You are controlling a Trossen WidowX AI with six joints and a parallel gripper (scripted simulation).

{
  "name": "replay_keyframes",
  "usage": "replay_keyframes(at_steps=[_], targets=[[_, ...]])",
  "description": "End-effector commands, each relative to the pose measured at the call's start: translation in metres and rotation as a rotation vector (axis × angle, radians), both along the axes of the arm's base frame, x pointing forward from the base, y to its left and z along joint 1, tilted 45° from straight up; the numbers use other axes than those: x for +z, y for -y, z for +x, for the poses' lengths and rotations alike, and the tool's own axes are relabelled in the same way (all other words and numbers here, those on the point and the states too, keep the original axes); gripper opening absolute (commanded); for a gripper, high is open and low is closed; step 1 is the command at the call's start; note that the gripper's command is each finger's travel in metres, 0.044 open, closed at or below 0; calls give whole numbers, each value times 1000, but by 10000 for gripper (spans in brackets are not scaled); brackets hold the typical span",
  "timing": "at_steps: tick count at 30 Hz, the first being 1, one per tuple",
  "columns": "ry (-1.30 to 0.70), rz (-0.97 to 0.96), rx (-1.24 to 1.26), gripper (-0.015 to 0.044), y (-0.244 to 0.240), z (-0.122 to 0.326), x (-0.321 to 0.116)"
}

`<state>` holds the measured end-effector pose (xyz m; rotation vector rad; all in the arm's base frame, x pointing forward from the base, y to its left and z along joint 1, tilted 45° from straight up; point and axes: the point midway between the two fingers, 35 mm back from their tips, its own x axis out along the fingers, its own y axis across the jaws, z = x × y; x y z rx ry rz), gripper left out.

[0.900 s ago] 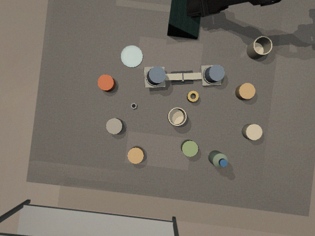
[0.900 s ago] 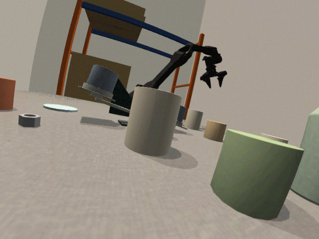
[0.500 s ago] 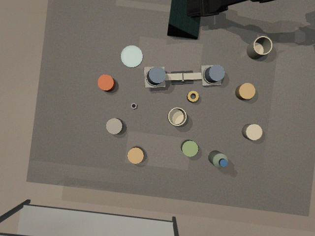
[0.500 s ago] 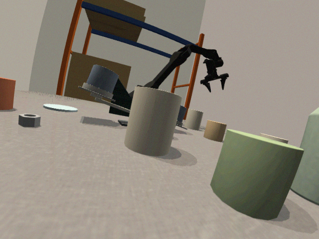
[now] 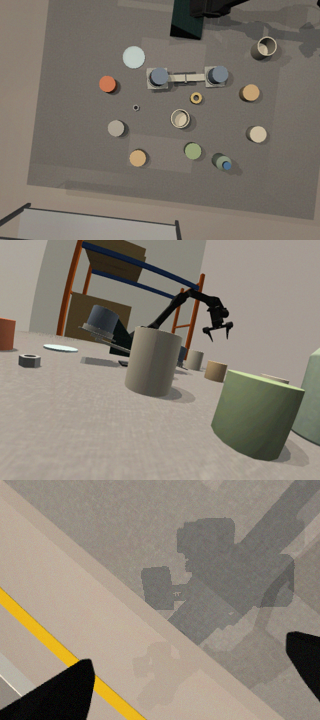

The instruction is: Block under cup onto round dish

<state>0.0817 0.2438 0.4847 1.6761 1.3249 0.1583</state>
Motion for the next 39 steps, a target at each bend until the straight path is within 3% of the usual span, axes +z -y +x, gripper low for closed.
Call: replay_keyframes(at_steps=[1, 17, 29, 39], targets=[[74, -91, 3, 440, -4, 18, -14], [255, -556, 74, 440, 21, 115, -94], [249, -823, 219, 440, 79, 175, -158], [197, -916, 379, 440, 142, 204, -210]])
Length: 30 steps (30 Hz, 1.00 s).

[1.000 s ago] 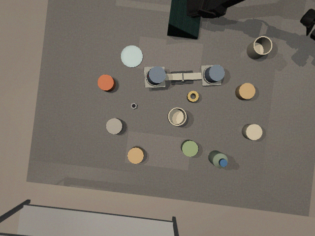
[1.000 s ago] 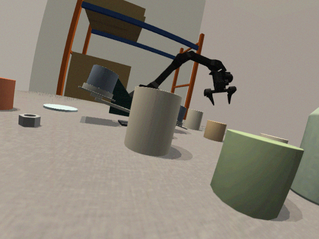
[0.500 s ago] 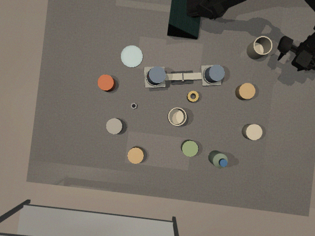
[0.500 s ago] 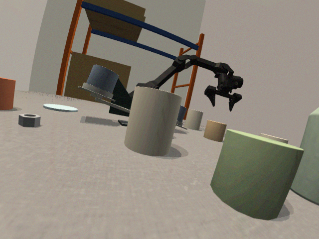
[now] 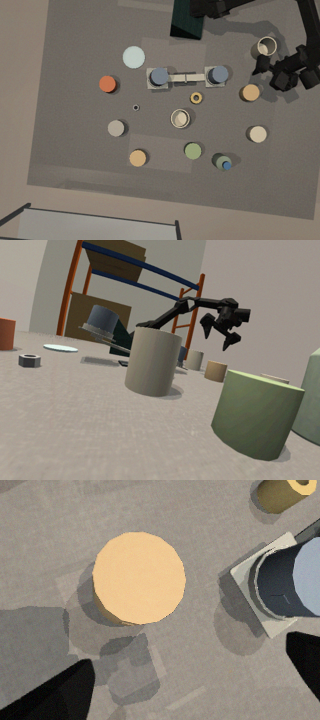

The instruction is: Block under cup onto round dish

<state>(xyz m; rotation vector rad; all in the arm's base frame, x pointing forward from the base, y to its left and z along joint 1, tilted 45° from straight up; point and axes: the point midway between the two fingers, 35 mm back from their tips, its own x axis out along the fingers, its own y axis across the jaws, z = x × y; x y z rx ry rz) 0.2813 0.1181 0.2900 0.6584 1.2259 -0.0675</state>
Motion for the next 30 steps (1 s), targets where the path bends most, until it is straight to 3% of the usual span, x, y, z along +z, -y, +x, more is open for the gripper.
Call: replay_keyframes(at_steps=[1, 17, 30], targets=[[-47, -24, 44, 440, 22, 6, -20], [-141, 42, 203, 440, 125, 3, -88], [-43, 196, 270, 440, 194, -29, -128]])
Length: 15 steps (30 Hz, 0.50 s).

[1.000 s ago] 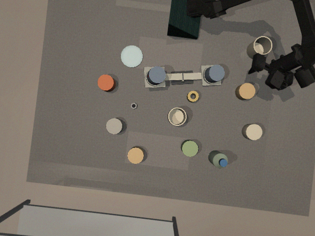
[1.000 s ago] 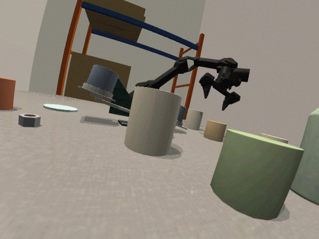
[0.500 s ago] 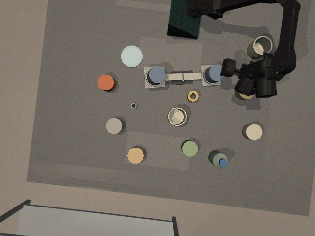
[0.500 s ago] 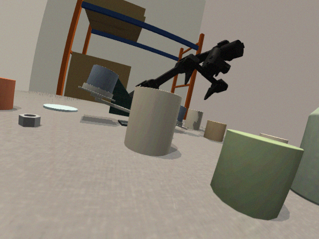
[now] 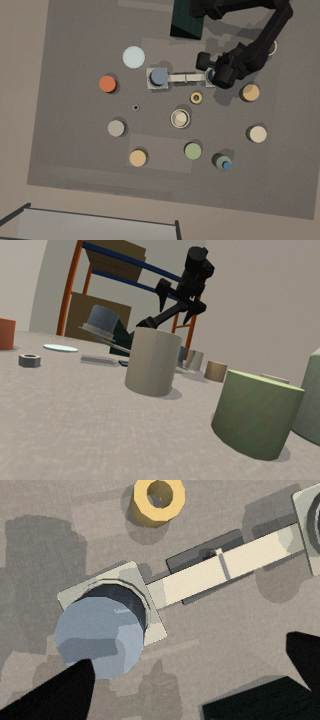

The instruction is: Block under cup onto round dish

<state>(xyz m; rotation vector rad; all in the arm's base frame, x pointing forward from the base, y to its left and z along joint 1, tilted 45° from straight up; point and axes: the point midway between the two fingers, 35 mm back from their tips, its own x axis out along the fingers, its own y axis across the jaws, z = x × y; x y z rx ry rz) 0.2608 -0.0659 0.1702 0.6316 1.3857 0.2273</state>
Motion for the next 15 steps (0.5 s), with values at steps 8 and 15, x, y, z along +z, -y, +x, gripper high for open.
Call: replay_keyframes(at_steps=[8, 15], targets=[[158, 135, -9, 440, 43, -36, -26], [321, 182, -54, 440, 67, -61, -37]])
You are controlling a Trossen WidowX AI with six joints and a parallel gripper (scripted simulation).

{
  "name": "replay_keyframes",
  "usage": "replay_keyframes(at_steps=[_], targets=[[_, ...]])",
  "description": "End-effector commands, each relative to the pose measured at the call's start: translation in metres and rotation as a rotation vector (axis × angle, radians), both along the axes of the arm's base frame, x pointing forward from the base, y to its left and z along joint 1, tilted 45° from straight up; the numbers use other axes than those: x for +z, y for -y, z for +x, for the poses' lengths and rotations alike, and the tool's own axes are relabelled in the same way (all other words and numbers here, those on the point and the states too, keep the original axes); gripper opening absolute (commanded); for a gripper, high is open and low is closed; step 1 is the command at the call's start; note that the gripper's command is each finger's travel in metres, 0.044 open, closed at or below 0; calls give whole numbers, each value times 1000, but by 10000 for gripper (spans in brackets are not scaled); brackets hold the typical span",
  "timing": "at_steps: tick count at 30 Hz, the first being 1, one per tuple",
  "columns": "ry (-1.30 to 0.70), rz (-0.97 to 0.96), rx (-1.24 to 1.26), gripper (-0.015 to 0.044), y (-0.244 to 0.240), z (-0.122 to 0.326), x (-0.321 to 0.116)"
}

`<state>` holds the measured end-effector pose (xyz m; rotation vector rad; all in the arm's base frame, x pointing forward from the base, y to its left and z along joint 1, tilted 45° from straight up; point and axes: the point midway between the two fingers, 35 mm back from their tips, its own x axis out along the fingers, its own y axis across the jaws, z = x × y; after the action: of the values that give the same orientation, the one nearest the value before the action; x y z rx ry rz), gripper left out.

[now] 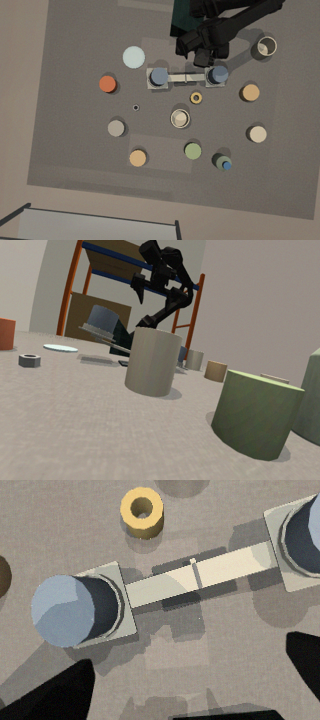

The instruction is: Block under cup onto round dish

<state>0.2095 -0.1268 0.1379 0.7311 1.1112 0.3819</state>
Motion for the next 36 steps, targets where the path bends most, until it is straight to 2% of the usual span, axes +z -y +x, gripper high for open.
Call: replay_keyframes(at_steps=[1, 14, 19, 25, 36], targets=[[84, 27, -31, 440, 9, -14, -6], [413, -18, -215, 440, 40, -61, -19], [444, -31, -237, 440, 43, -66, -19], [375, 23, -228, 440, 36, -55, -19], [74, 212, -263, 440, 12, -23, -15]])
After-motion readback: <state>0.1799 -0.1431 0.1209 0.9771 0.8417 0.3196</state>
